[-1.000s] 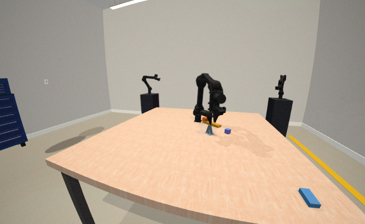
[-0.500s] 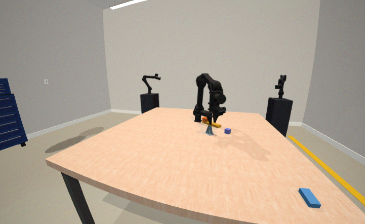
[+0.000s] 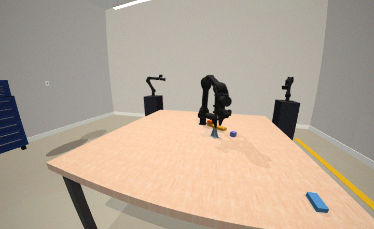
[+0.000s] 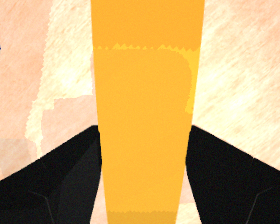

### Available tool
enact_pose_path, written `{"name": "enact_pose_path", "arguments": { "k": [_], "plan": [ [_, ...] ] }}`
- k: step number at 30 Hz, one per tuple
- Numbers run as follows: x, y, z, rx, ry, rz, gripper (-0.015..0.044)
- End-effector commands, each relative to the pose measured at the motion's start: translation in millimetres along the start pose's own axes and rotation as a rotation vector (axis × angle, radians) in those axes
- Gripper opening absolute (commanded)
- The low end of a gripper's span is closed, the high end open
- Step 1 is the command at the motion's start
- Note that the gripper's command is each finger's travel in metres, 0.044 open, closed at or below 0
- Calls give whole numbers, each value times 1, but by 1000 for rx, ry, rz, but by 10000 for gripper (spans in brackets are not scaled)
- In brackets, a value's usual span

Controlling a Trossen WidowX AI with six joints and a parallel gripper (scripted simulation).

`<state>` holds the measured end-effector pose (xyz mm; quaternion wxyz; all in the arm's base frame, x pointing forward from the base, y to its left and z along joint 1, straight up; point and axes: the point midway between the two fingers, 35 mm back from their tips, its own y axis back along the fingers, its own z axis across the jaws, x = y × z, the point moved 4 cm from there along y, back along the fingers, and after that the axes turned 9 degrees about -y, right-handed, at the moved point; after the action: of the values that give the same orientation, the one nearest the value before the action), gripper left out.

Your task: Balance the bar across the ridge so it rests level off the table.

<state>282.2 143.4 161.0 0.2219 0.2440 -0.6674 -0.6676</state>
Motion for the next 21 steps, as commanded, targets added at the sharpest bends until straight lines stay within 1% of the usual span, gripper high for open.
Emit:
{"name": "enact_pose_path", "arguments": {
  "k": [1,21],
  "plan": [
    [0,-2,0,-4,1,2,0],
    [1,-3,0,-4,1,2,0]
  ]
}}
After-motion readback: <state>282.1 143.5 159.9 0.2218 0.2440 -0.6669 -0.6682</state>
